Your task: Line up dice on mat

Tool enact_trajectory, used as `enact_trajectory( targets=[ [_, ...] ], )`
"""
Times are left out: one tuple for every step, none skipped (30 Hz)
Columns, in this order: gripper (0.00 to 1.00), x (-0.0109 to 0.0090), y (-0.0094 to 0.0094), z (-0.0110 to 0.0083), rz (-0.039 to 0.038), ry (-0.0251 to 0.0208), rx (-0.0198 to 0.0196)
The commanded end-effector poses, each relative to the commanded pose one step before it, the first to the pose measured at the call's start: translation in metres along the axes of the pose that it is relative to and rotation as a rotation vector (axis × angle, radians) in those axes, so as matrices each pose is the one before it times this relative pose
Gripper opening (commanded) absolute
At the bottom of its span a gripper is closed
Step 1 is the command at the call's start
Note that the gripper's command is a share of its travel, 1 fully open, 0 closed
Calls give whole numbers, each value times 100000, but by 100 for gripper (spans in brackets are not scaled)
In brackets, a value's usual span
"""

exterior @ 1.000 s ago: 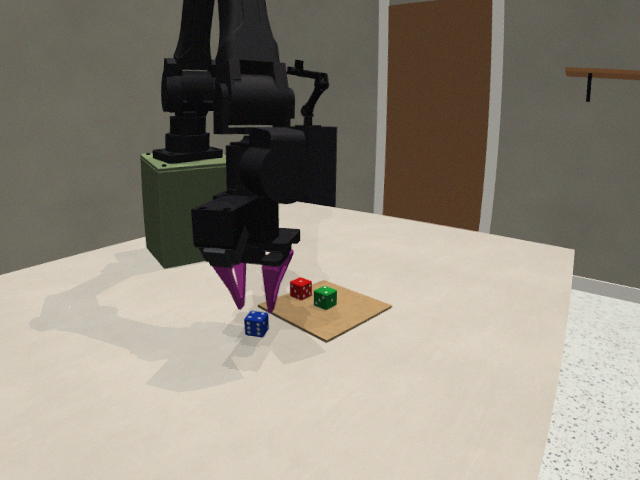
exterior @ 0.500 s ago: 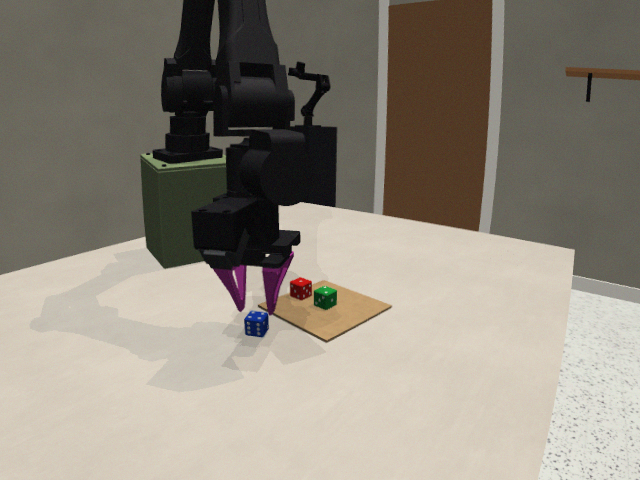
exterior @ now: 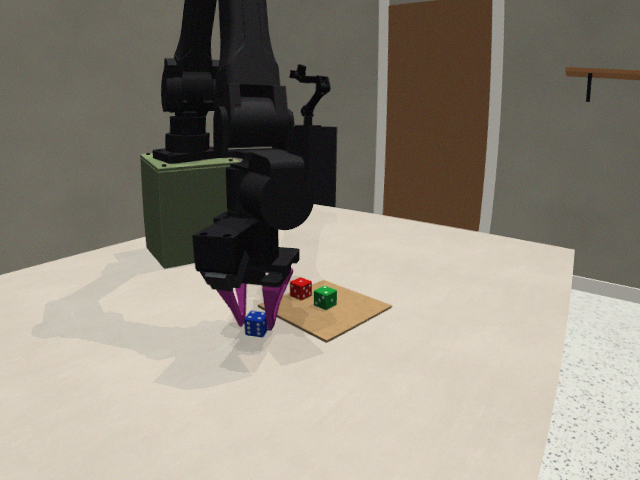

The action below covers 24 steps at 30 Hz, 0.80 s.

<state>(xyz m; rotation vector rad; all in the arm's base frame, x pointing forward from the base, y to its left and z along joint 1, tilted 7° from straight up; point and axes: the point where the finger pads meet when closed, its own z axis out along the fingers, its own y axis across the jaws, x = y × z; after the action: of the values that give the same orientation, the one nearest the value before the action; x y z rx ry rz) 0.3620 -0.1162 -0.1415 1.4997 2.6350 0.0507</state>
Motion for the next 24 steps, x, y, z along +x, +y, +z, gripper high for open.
enact_trajectory(
  targets=[
    [39,-805,1311,415,-305,-1942,-2017],
    [39,155,-149,119,24,254,231],
    [39,153,-147,98,28,251,228],
    [39,56,-54,61,14,92,83],
    [39,72,-63,29,0,352,314],
    [39,0,1,15,-17,37,33],
    [39,-301,276,-383,-19,-947,-847],
    [39,-103,94,-136,-7,-321,-287],
    [39,-3,3,-3,-19,-9,-8],
    [39,74,-67,13,0,129,115],
    [39,0,0,0,0,0,0],
    [39,0,0,0,0,0,0],
    [39,39,-35,6,1,78,70],
    [39,0,0,0,0,0,0],
    [39,0,0,0,0,1,1],
    [39,0,0,0,0,0,0],
    [39,0,0,0,0,0,0],
    [39,0,0,0,0,0,0],
    [39,0,0,0,0,0,0],
    [39,0,0,0,0,0,0],
    [39,0,0,0,0,0,0],
    [39,0,0,0,0,0,0],
    [39,0,0,0,0,0,0],
    [39,0,0,0,0,0,0]
  ],
)
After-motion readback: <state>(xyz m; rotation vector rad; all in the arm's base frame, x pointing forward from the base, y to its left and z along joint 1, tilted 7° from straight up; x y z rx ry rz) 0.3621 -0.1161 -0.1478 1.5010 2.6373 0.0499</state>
